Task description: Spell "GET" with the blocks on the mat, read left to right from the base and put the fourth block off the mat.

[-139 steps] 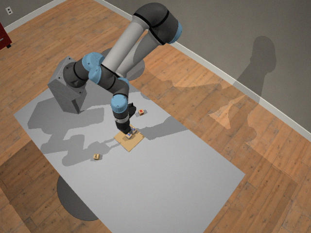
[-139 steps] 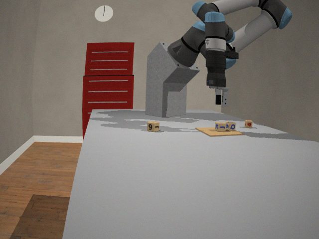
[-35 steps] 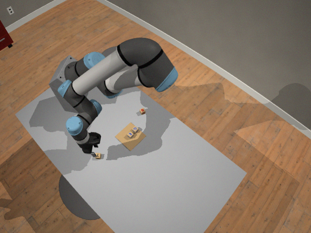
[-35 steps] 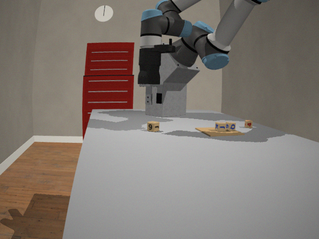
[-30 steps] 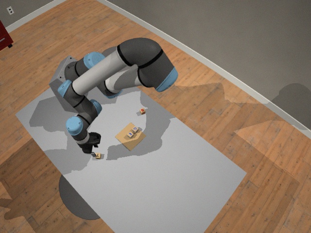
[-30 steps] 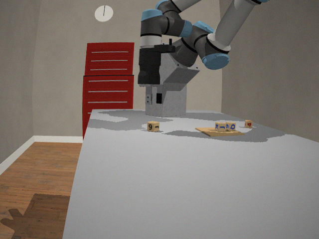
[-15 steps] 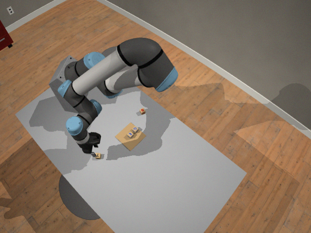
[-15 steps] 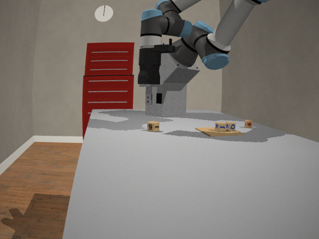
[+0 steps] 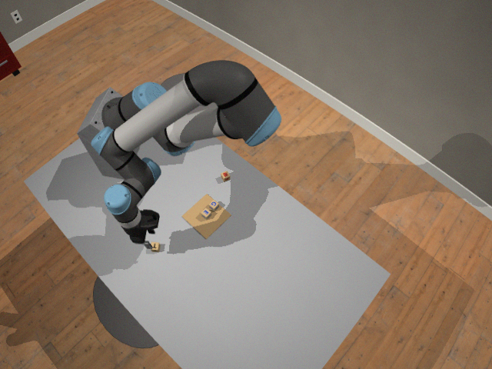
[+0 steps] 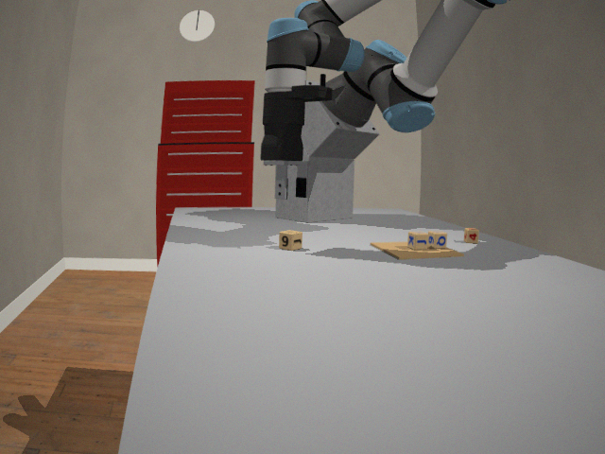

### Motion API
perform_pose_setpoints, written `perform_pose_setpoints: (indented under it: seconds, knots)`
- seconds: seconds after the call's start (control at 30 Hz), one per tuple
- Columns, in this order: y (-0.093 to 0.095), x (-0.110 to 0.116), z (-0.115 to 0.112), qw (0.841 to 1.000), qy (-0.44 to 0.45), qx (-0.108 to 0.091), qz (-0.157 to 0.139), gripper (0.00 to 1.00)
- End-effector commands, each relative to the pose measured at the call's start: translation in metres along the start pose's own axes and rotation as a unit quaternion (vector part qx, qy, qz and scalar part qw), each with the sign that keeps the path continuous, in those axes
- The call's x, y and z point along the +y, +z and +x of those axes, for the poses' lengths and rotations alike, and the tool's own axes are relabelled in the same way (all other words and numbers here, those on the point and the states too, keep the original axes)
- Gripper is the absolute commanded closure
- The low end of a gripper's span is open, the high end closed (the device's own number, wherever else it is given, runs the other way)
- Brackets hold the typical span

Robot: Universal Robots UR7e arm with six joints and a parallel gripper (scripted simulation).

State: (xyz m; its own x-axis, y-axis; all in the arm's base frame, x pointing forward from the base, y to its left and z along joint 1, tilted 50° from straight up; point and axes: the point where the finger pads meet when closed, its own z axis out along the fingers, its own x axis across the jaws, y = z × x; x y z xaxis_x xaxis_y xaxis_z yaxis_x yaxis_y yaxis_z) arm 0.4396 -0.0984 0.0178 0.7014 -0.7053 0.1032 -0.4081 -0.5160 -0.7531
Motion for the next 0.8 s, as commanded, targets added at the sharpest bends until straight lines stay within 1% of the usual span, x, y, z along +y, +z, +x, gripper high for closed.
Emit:
perform_pose_setpoints:
  seconds: [0.0, 0.23, 0.77]
  knots:
    - [0.006, -0.001, -0.001, 1.000, 0.000, -0.001, 0.001, 0.00]
    - [0.012, -0.001, -0.001, 1.000, 0.001, -0.002, 0.001, 0.00]
    - [0.035, -0.001, 0.000, 1.000, 0.000, -0.001, 0.001, 0.00]
